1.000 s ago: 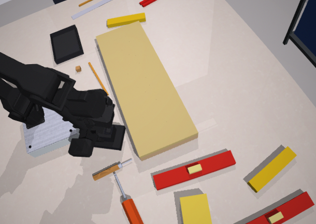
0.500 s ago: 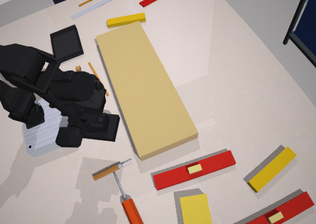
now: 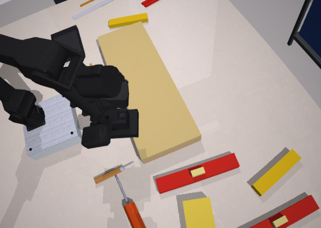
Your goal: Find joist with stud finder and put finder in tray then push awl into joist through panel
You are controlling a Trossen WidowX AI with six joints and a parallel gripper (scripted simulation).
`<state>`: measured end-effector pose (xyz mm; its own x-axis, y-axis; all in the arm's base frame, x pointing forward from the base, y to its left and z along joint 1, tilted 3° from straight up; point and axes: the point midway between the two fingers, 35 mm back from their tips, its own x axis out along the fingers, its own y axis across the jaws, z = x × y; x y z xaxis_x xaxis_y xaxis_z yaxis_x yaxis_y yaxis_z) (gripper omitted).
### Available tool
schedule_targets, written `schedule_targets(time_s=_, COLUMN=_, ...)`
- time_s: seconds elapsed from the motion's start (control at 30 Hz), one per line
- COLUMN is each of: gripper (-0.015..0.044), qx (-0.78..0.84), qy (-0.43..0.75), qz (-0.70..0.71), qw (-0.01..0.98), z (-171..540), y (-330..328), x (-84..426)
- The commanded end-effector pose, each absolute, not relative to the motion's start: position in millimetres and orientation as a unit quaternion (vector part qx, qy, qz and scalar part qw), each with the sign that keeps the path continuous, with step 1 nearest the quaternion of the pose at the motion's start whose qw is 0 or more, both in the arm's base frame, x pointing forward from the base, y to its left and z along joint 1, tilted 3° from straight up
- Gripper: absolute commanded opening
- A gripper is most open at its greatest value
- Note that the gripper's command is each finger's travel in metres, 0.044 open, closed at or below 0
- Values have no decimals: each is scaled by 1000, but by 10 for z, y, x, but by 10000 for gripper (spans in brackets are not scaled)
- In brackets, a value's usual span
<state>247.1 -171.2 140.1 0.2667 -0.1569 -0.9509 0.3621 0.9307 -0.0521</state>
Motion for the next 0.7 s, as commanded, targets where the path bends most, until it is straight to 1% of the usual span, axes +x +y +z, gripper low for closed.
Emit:
schedule_targets(time_s=0.0, gripper=0, qx=73, qy=584, qz=-145, qw=796, z=1446, y=-1752, x=2613)
schedule_targets(time_s=0.67, gripper=0, qx=-8, qy=590, qz=-43, qw=806, z=1477, y=-1947, x=3423)
